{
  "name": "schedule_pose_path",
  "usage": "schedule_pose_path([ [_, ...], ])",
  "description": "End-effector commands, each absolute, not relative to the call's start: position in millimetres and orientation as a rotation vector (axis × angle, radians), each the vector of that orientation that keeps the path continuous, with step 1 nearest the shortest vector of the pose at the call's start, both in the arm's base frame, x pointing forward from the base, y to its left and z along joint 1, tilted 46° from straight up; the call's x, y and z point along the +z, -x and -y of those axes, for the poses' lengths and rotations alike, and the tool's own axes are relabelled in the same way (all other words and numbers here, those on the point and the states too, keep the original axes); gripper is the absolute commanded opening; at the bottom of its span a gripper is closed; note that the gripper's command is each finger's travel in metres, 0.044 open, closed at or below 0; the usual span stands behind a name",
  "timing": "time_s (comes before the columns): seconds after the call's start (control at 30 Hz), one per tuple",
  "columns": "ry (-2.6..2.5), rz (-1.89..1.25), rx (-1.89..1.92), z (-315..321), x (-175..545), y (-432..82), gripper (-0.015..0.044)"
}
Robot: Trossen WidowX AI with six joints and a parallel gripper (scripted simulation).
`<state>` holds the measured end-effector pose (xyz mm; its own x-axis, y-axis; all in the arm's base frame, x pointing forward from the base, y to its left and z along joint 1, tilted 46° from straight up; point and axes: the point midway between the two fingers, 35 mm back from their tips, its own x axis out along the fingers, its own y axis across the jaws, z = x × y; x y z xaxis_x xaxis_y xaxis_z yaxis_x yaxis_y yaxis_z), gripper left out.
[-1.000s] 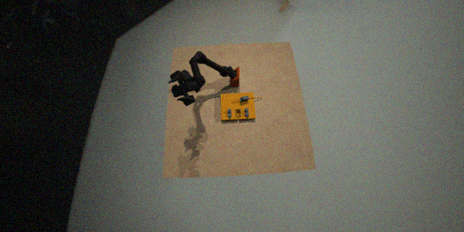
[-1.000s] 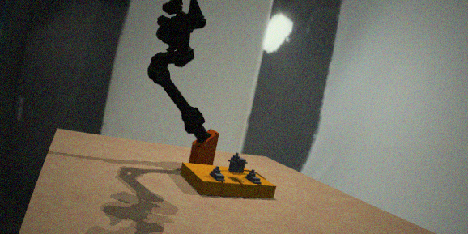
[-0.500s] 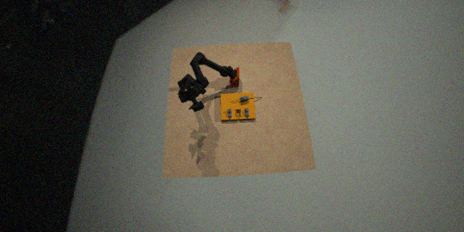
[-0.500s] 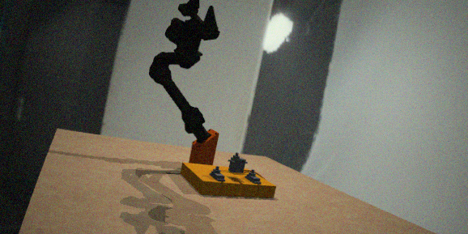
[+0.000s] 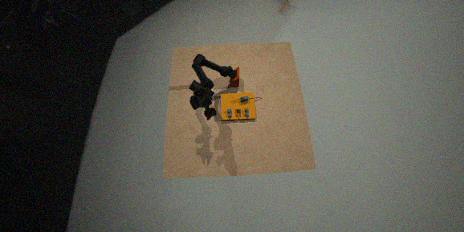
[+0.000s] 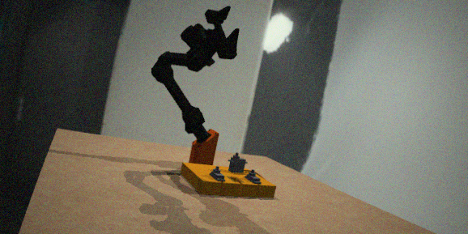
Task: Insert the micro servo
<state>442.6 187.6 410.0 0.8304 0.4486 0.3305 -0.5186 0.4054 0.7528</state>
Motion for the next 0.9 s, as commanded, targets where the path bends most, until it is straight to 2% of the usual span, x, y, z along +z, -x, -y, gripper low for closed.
schedule_pose_path([
  [0.0, -0.919, 0.018, 0.553, -193.2, 382.5, -452.0, 0.044],
  [0.87, -0.408, -0.396, 0.331, -221.6, 217.1, -461.7, 0.044],
])
